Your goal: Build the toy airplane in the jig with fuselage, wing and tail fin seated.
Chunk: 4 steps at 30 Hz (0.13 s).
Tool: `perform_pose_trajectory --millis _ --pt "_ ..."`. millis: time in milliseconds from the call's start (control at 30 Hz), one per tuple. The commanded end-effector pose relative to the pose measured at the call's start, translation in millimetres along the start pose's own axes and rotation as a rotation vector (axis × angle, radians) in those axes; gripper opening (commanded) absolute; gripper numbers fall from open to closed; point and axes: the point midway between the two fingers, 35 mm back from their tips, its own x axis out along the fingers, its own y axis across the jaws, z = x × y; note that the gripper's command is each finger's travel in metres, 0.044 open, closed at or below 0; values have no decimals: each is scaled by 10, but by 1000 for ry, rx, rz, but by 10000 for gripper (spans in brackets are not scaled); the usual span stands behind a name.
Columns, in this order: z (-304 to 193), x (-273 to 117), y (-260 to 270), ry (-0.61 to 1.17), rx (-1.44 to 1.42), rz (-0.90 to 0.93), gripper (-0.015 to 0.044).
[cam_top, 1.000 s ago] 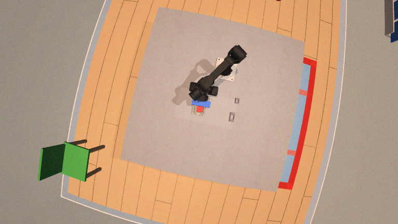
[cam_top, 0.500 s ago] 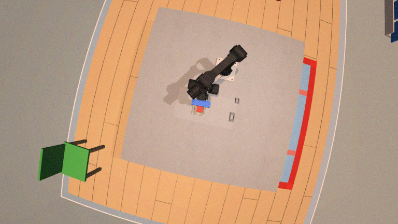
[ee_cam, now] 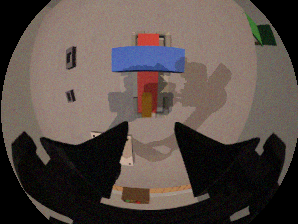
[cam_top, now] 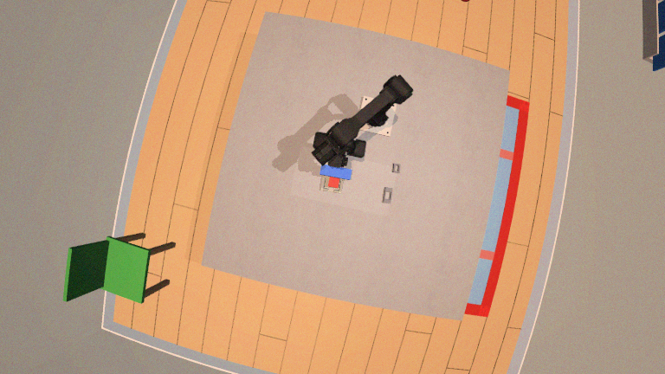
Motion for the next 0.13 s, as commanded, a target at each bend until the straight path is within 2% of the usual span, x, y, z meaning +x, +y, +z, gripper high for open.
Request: perform_pose_trajectory --millis 0,100 --pt "2 1 3 -1 -4 6 260" --pt "2 1 3 -1 -4 6 260"
